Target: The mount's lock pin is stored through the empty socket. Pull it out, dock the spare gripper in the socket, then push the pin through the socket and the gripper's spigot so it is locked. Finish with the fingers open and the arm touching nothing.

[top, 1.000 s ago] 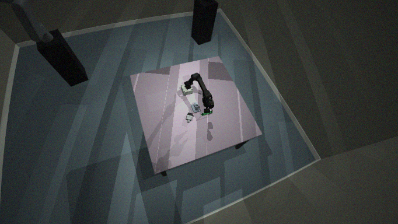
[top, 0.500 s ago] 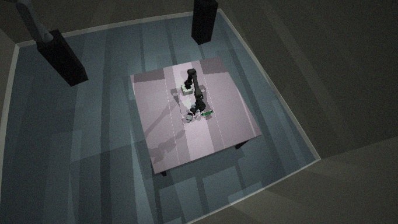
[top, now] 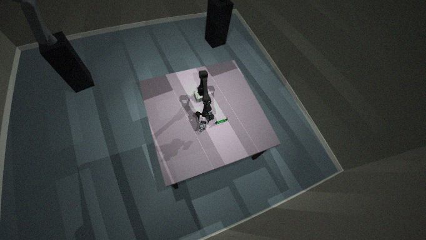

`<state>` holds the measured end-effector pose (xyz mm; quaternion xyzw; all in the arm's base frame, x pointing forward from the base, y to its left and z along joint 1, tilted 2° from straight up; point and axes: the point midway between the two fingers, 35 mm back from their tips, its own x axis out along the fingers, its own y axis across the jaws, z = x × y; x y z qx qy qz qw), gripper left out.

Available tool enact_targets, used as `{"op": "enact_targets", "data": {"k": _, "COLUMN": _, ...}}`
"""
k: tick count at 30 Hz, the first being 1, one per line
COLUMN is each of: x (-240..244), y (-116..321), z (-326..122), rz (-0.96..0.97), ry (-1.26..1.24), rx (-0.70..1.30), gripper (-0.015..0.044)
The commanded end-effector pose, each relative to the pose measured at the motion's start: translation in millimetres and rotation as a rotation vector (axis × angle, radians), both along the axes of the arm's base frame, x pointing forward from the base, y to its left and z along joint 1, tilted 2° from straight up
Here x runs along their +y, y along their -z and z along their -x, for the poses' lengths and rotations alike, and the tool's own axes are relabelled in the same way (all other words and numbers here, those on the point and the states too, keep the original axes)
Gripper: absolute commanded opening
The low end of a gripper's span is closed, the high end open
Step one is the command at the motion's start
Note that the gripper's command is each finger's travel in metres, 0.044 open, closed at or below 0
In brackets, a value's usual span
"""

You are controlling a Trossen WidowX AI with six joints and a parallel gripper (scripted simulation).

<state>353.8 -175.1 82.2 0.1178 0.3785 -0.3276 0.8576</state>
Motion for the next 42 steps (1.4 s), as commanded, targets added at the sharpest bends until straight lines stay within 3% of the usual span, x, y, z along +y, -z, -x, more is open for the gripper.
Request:
{"op": "enact_targets", "data": {"k": 1, "x": -3.1, "y": -1.2, "z": 2.5, "rz": -0.005, "ry": 0.046, "rx": -0.041, "gripper": 0.0440}}
{"op": "enact_targets", "data": {"k": 7, "x": -3.3, "y": 5.4, "z": 1.9, "rz": -0.005, "ry": 0.046, "rx": -0.041, "gripper": 0.0440}}
{"op": "enact_targets", "data": {"k": 18, "x": -1.1, "y": 68.1, "z": 5.4, "rz": -0.008, "ry": 0.047, "rx": -0.037, "gripper": 0.0440}}
{"op": "enact_targets", "data": {"k": 42, "x": -1.2, "y": 103.5, "z": 5.0, "rz": -0.008, "ry": 0.047, "rx": -0.036, "gripper": 0.0440}}
